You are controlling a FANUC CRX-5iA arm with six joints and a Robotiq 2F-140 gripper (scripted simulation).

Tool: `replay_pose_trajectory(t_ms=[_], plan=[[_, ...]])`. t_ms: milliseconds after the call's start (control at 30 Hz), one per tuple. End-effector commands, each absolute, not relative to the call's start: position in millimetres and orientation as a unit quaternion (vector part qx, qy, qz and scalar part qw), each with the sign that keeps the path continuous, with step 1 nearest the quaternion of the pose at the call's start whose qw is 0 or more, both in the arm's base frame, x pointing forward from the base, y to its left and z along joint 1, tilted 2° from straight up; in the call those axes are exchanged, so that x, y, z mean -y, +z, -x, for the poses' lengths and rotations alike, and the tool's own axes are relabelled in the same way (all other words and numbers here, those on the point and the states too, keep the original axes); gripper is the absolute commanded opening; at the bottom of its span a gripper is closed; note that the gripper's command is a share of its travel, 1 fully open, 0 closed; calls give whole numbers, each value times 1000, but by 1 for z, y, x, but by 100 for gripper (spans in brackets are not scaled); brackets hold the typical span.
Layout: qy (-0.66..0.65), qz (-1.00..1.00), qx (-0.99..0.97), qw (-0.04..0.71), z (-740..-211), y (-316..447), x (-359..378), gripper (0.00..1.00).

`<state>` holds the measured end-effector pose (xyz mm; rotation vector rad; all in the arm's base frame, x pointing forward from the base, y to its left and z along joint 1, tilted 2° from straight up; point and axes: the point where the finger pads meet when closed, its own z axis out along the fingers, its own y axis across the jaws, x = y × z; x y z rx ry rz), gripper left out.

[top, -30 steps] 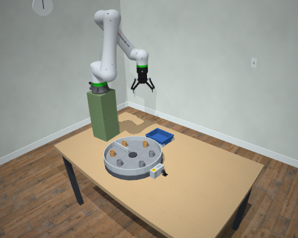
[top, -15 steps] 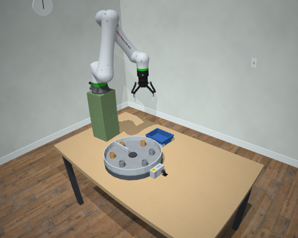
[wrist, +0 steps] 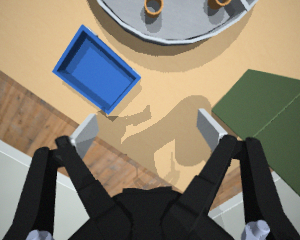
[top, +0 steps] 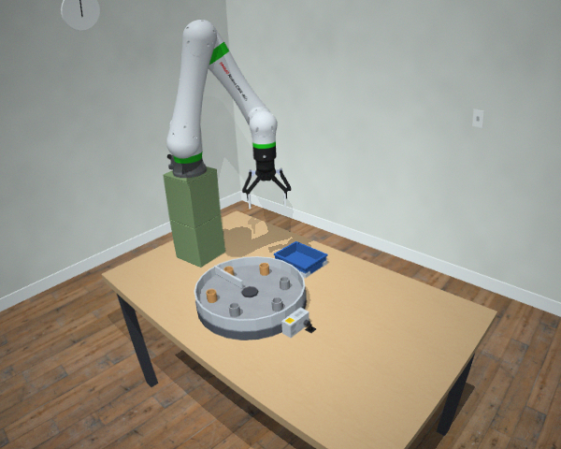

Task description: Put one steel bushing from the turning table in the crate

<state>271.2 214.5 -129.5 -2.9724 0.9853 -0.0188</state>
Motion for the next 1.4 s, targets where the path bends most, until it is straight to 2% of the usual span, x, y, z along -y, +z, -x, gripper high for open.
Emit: replay_pose_trajectory(t_ms=[0,433,867,1367], plan=[[-3,950,-313,7,-297,-139,-183,100],[-8,950,-312,9,-333,-160,-85,100],[-13,950,-311,9,-338,-178,8,100],[-14,950,-311,9,-337,-180,15,100]])
